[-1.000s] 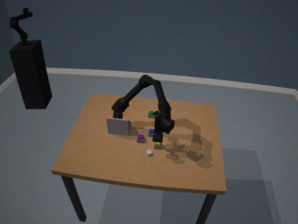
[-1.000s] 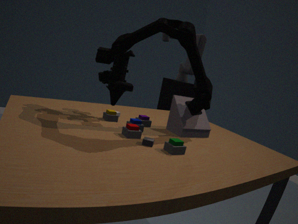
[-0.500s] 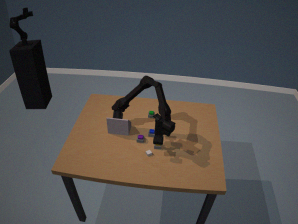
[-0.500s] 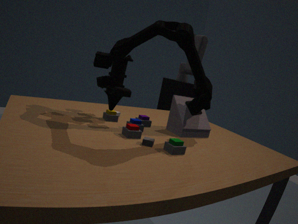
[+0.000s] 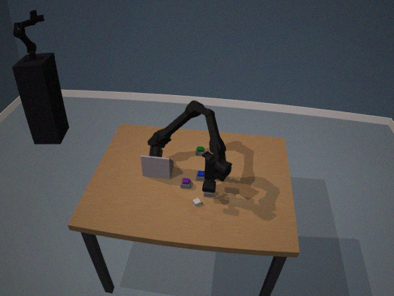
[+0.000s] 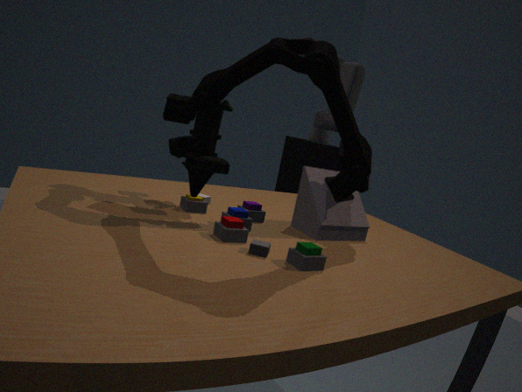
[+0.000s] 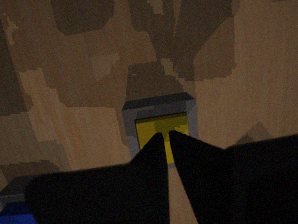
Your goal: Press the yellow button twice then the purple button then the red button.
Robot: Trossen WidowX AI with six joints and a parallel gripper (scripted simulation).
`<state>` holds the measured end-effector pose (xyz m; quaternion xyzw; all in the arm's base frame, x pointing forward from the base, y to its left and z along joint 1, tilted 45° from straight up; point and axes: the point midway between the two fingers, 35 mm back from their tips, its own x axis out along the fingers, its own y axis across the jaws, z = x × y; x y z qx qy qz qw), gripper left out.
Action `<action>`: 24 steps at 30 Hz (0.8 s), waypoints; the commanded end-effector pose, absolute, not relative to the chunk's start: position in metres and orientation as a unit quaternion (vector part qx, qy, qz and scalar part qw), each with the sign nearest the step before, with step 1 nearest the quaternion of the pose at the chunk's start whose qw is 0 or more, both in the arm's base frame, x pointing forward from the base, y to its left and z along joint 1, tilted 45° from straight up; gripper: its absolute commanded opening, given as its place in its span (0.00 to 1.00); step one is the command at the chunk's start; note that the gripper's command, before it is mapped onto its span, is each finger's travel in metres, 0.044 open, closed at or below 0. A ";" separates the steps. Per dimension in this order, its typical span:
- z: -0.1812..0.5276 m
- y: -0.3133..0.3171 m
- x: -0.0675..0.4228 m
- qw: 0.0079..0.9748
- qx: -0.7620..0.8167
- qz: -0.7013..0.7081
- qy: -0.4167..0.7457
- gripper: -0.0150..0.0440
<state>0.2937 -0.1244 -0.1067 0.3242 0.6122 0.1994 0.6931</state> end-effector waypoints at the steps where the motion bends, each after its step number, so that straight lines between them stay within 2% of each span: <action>1: -0.108 -0.122 0.292 0.690 0.329 0.200 0.613 0.29; 15: -0.081 -0.148 0.285 0.690 0.328 0.199 0.613 0.29; 20: -0.041 -0.187 0.276 0.690 0.328 0.198 0.614 0.29; 24: -0.039 -0.188 0.275 0.690 0.328 0.198 0.614 0.29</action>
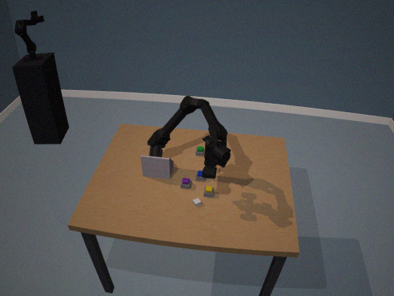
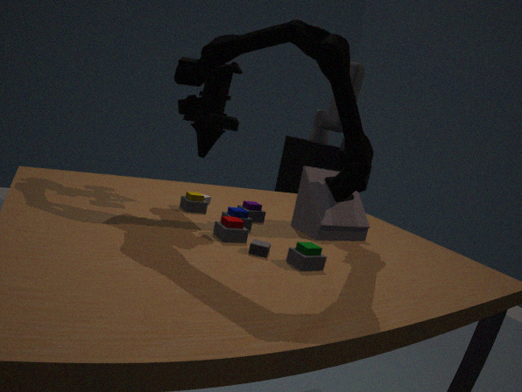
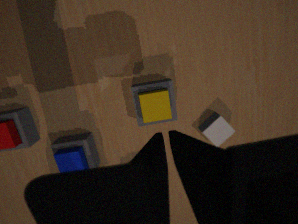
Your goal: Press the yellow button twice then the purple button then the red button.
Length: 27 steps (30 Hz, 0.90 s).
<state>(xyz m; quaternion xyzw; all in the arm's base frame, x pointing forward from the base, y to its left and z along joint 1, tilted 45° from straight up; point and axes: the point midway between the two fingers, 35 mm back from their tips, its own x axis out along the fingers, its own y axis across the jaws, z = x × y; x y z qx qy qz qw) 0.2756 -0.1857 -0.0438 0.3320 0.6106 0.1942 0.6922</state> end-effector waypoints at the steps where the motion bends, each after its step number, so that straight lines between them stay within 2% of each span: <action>1: -0.038 -0.188 0.273 0.690 0.328 0.198 0.614 0.29; 14: -0.013 -0.132 0.159 0.687 0.330 0.198 0.617 0.29; 19: -0.015 -0.130 0.158 0.687 0.330 0.198 0.617 0.29; 24: -0.055 -0.090 0.168 0.687 0.330 0.199 0.616 0.29; 27: -0.057 -0.089 0.168 0.687 0.331 0.199 0.616 0.29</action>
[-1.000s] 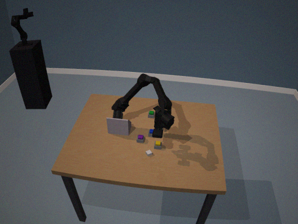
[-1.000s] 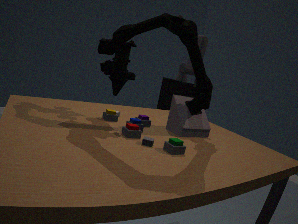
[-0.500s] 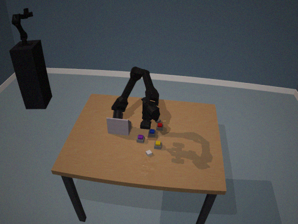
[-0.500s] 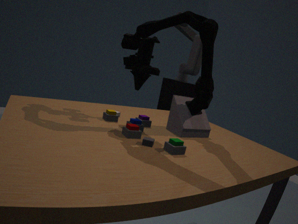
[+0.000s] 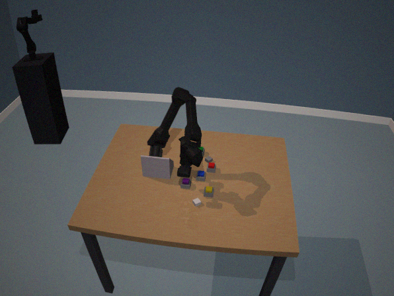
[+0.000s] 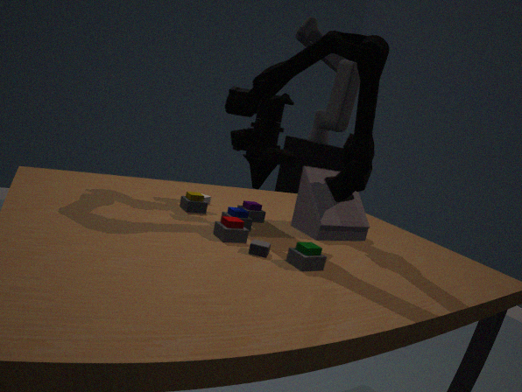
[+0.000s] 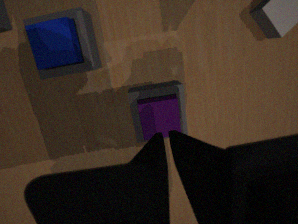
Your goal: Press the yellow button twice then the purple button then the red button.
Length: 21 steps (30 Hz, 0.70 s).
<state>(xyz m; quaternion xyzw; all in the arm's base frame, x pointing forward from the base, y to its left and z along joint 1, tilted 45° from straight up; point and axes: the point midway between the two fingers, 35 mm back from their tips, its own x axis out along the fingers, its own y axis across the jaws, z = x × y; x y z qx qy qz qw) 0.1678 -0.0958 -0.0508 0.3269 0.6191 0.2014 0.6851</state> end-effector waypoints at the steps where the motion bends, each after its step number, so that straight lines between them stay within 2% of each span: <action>1: -0.057 -0.089 0.168 0.687 0.331 0.199 0.616 0.29; 21: -0.078 -0.068 0.173 0.687 0.331 0.199 0.616 0.29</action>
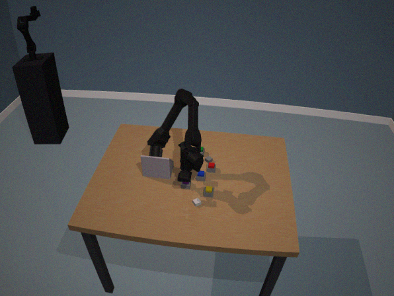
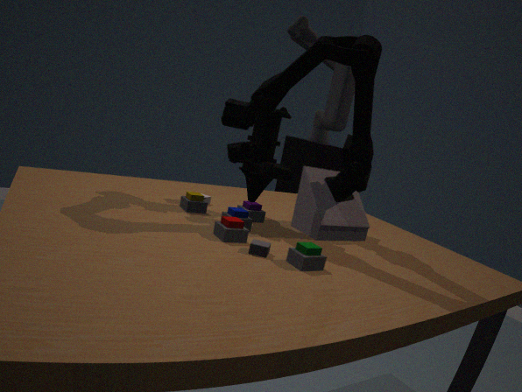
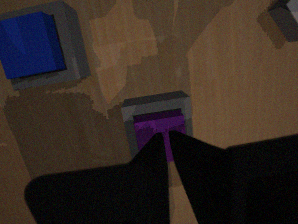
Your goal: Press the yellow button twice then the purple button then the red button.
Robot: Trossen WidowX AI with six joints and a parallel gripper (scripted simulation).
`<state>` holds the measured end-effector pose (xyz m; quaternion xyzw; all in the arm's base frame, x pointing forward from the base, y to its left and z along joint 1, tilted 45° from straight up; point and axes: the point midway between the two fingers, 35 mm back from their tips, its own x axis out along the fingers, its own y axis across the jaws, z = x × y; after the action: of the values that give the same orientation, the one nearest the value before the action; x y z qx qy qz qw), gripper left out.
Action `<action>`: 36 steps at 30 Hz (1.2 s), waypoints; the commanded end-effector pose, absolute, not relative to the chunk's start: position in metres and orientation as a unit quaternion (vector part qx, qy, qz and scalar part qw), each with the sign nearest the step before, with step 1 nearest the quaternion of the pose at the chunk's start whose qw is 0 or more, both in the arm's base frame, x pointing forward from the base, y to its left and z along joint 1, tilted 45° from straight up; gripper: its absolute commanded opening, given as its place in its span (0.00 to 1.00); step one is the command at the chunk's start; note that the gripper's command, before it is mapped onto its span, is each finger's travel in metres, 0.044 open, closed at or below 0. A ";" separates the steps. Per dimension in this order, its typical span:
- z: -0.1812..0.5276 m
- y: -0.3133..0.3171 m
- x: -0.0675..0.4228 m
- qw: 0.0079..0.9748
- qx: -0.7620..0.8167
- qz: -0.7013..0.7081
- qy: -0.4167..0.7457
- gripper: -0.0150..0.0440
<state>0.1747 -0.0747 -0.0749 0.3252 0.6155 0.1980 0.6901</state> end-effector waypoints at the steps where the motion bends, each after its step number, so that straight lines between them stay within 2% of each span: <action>1: -0.079 -0.067 0.173 0.687 0.331 0.199 0.616 0.29; 22: -0.082 -0.064 0.174 0.687 0.331 0.200 0.615 0.29; 31: -0.055 -0.090 0.168 0.687 0.331 0.199 0.616 0.29; 36: -0.015 -0.130 0.158 0.687 0.330 0.198 0.617 0.29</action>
<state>0.1607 -0.1057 -0.0357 0.3395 0.6192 0.2033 0.6782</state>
